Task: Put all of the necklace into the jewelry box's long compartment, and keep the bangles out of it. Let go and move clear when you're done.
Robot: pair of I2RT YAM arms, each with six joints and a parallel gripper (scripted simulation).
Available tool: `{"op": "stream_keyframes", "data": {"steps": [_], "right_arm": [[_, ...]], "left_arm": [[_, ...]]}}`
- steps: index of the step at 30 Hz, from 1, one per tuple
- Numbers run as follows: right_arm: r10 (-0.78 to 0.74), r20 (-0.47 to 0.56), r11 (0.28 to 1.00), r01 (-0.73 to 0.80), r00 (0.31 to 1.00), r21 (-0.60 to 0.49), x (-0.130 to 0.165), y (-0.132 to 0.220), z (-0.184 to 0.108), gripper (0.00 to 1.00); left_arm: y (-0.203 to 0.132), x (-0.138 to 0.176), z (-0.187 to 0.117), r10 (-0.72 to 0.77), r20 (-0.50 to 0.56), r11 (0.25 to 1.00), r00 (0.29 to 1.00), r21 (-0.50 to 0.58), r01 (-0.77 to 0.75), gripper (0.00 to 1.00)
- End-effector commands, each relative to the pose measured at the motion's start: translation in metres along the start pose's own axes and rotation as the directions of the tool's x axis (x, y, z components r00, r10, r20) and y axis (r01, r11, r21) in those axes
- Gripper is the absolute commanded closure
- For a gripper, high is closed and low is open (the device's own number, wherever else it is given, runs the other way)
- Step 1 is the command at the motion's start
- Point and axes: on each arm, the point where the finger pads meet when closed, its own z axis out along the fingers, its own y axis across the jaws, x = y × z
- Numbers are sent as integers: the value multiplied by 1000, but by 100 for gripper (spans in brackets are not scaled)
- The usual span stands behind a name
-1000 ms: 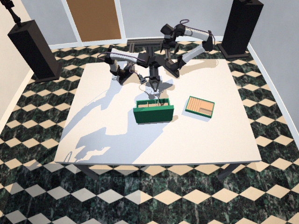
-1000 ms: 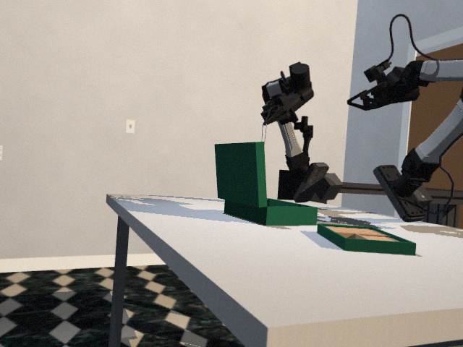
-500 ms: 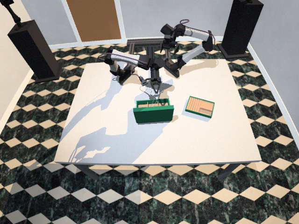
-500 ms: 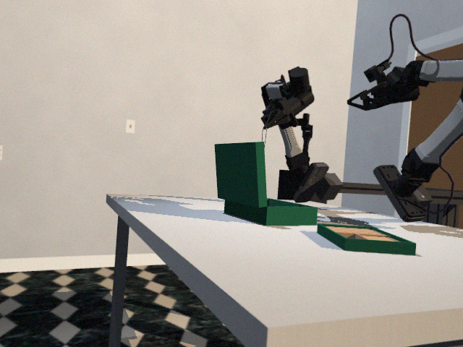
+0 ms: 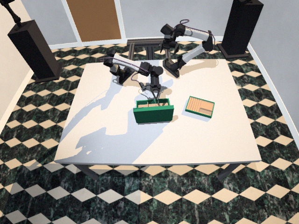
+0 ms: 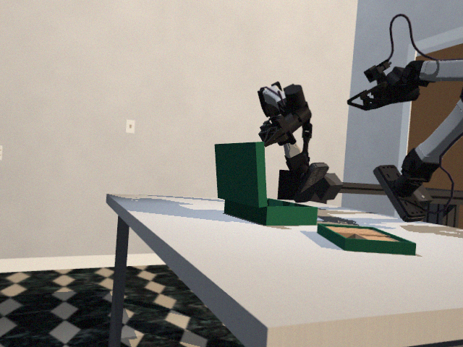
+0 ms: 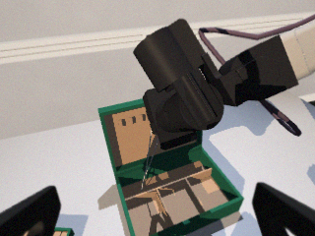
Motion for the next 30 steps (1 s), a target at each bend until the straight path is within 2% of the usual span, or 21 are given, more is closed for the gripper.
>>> {"op": "stream_keyframes", "data": {"steps": [1,11,14,30], "right_arm": [[38,-11,999,-38,999,-16,-4,10,2,100],[51,-8,998,-51,999,-22,-4,15,2,100],[59,-13,998,-60,998,-28,-15,19,5,100],[57,-10,998,-57,998,-31,-50,-30,45,100]], "left_arm": [[-2,-11,-3,-21,17,1000,1000,4,21,0],[-2,-11,-3,-21,17,1000,1000,4,21,0],[-2,-11,-3,-21,17,1000,1000,4,21,0],[-2,-11,-3,-21,17,1000,1000,4,21,0]]}}
